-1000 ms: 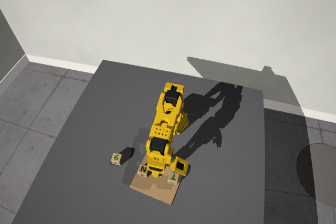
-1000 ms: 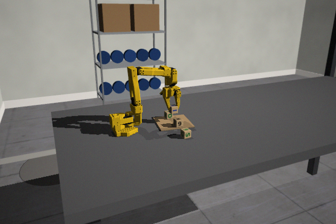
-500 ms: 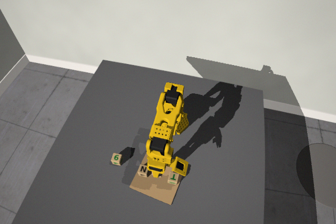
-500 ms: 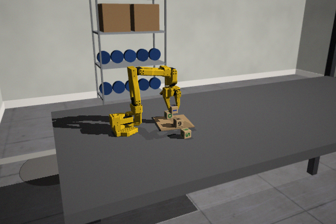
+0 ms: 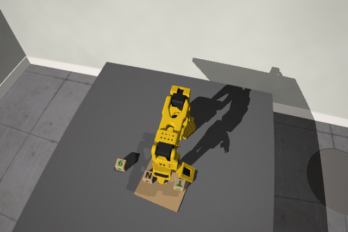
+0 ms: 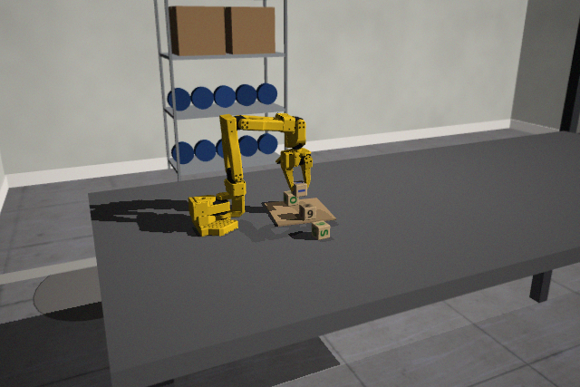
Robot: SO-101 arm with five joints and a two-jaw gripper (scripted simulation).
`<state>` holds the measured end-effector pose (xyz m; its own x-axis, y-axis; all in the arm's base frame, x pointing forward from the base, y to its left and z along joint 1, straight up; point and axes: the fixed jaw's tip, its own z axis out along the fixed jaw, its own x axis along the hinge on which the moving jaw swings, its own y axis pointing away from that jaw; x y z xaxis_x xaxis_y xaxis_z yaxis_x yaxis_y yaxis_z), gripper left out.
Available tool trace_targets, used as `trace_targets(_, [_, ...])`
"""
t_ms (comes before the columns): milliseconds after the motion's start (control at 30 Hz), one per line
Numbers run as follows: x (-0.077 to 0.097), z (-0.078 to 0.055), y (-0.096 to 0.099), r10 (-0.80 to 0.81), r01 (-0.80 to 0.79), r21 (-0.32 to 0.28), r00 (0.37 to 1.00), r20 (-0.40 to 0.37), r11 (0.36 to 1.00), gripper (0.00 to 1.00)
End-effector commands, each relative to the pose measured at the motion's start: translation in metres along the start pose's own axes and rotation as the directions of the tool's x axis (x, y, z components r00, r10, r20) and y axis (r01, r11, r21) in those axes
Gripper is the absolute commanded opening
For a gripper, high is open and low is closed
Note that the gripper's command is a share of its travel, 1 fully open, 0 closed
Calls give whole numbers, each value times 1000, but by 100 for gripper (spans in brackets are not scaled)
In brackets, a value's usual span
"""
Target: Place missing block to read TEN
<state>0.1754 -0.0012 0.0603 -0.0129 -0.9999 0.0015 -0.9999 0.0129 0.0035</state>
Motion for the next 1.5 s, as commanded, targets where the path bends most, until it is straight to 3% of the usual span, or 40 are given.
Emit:
trace_targets(0, [-2,-14,-10,-1,1,100,1000,3,995,0])
trace_targets(1467, [-2,-2,-10,-5,5,100,1000,3,995,0])
